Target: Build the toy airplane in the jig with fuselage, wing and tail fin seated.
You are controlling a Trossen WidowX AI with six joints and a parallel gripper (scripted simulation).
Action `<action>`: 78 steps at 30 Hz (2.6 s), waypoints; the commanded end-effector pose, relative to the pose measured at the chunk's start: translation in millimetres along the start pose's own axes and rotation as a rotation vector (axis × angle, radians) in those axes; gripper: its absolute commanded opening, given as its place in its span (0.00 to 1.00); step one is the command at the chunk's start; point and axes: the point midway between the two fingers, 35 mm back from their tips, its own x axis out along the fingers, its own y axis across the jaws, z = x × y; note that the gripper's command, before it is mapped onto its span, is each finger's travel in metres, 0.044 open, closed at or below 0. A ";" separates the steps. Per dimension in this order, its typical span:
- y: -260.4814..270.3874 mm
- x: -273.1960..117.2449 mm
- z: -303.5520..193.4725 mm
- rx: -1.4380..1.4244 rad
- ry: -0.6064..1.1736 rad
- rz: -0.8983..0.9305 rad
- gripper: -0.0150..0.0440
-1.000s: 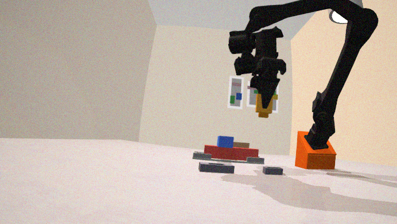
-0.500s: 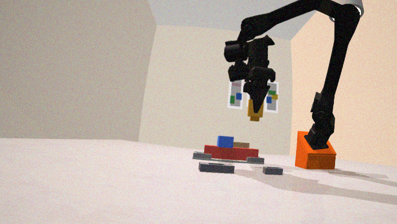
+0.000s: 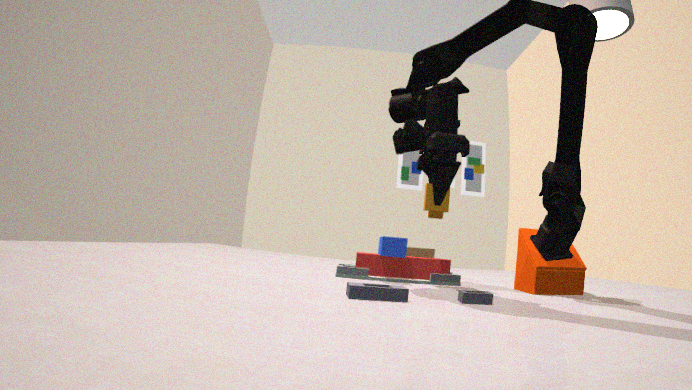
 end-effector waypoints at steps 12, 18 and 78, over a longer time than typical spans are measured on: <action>-48.9 15.5 -5.4 -0.021 0.011 0.010 0.25; -67.0 22.1 -9.4 -0.032 0.011 0.014 0.25; -102.9 54.3 -22.5 -0.057 0.011 0.027 0.36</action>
